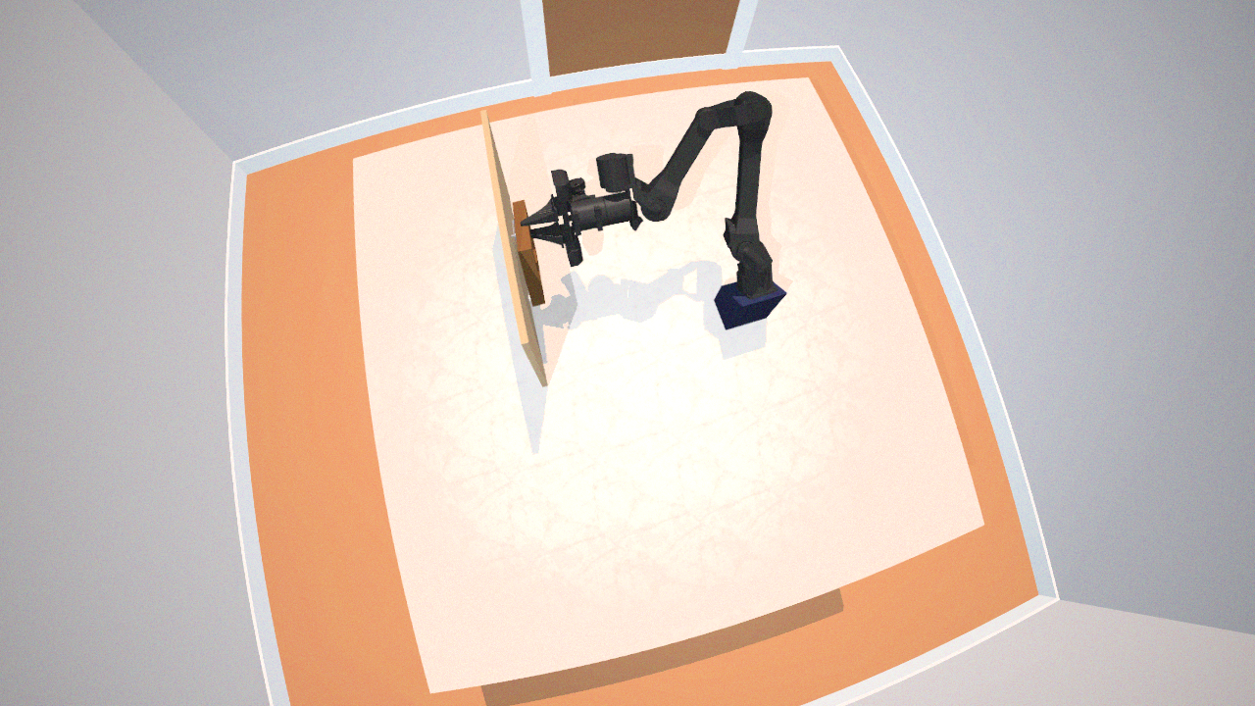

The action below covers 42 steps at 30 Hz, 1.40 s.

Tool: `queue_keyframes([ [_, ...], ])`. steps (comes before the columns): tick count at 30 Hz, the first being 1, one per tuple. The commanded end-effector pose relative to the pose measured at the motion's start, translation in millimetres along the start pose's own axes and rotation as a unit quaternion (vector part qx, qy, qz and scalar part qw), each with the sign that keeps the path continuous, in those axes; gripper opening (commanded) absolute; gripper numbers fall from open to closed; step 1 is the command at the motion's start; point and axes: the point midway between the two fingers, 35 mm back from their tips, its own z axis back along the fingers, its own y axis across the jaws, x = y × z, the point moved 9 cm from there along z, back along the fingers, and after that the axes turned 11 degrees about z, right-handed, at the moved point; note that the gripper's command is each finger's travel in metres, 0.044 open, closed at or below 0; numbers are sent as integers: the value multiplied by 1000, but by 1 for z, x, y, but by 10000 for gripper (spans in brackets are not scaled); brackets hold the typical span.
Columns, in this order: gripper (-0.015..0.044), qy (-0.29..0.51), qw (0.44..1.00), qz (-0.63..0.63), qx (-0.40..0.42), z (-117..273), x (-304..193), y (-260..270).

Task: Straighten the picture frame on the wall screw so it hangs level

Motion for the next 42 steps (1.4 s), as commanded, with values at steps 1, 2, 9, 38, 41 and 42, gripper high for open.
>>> queue_keyframes([
  [1,0,3,1000,1,5,0,-1,1],
  [2,0,3,1000,1,5,0,-1,0],
  [9,0,3,1000,1,5,0,-2,-2],
  [38,0,3,1000,4,7,0,-3,-6],
  [41,0,3,1000,4,7,0,-3,-6],
  [42,0,3,1000,4,7,0,-3,-6],
])
